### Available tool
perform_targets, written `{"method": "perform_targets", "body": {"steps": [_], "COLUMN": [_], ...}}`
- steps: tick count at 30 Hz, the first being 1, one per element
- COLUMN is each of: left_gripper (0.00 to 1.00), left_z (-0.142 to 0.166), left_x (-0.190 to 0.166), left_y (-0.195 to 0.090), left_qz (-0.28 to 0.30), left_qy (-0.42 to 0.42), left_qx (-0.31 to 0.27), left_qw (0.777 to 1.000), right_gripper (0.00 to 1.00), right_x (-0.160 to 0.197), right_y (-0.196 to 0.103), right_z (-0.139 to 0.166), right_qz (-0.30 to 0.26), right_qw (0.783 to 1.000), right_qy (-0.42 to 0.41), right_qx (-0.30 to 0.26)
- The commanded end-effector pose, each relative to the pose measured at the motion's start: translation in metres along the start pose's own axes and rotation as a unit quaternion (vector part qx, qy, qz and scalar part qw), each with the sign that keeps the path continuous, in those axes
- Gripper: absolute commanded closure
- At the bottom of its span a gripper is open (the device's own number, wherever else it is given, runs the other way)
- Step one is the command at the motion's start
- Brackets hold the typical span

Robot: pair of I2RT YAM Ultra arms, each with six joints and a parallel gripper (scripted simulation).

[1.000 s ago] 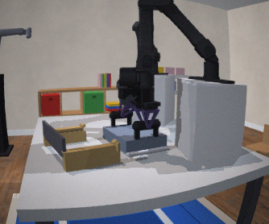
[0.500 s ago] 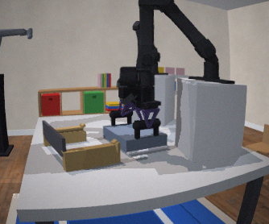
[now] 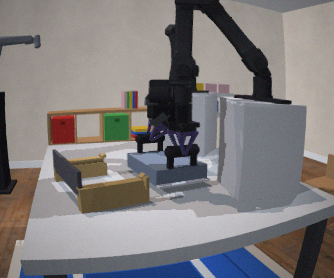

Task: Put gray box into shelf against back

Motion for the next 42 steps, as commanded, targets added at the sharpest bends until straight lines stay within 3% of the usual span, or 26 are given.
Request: {"method": "perform_targets", "body": {"steps": [1, 11, 17, 19, 24, 28, 30, 37, 38, 40, 42], "left_gripper": [0.85, 0.85, 0.85, 0.85, 0.85, 0.85, 0.85, 0.85, 0.85, 0.85, 0.85], "left_z": [-0.027, -0.030, -0.002, -0.020, -0.005, -0.023, -0.007, -0.023, -0.030, -0.034, -0.008], "left_x": [-0.008, -0.013, 0.000, -0.006, 0.000, -0.010, -0.006, -0.010, -0.008, -0.014, -0.003], "left_y": [-0.021, -0.023, -0.021, -0.027, -0.034, -0.041, -0.044, -0.072, -0.071, -0.069, -0.055], "left_qz": [0.014, 0.025, 0.002, 0.008, 0.001, 0.016, 0.010, 0.015, 0.024, 0.039, 0.019], "left_qy": [-0.009, -0.008, -0.005, -0.009, -0.002, -0.004, 0.001, -0.006, -0.024, -0.029, -0.029], "left_qx": [-0.048, -0.060, -0.016, -0.035, -0.023, -0.050, -0.022, -0.045, -0.058, -0.069, -0.046], "left_qw": [0.999, 0.998, 1.000, 0.999, 1.000, 0.999, 1.000, 0.999, 0.998, 0.996, 0.998], "right_gripper": [0.85, 0.85, 0.85, 0.85, 0.85, 0.85, 0.85, 0.85, 0.85, 0.85, 0.85], "right_x": [0.005, 0.017, 0.002, -0.001, 0.003, 0.009, 0.003, 0.007, 0.015, 0.018, 0.020], "right_y": [-0.013, -0.015, -0.016, -0.018, -0.026, -0.029, -0.035, -0.051, -0.044, -0.041, -0.038], "right_z": [-0.022, -0.029, -0.020, -0.022, -0.032, -0.037, -0.031, -0.051, -0.074, -0.076, -0.076], "right_qz": [-0.001, -0.016, 0.007, 0.009, 0.010, -0.003, 0.006, 0.002, -0.019, -0.033, -0.037], "right_qw": [0.999, 0.998, 1.000, 0.999, 0.999, 0.999, 1.000, 0.999, 0.998, 0.997, 0.997], "right_qy": [0.009, 0.013, -0.004, -0.002, -0.002, 0.005, -0.009, -0.003, 0.014, 0.010, 0.007], "right_qx": [-0.044, -0.051, -0.029, -0.031, -0.036, -0.046, -0.028, -0.036, -0.058, -0.062, -0.066]}}
Point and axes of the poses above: on each arm, the point where the finger pads meet when closed, its own y axis out along the fingers, its own x axis across the jaws, z = x × y, the point moved 7 cm from there along -y, back along the fingers, and after that the axes turned 2 degrees about y, right-handed, at the moved point
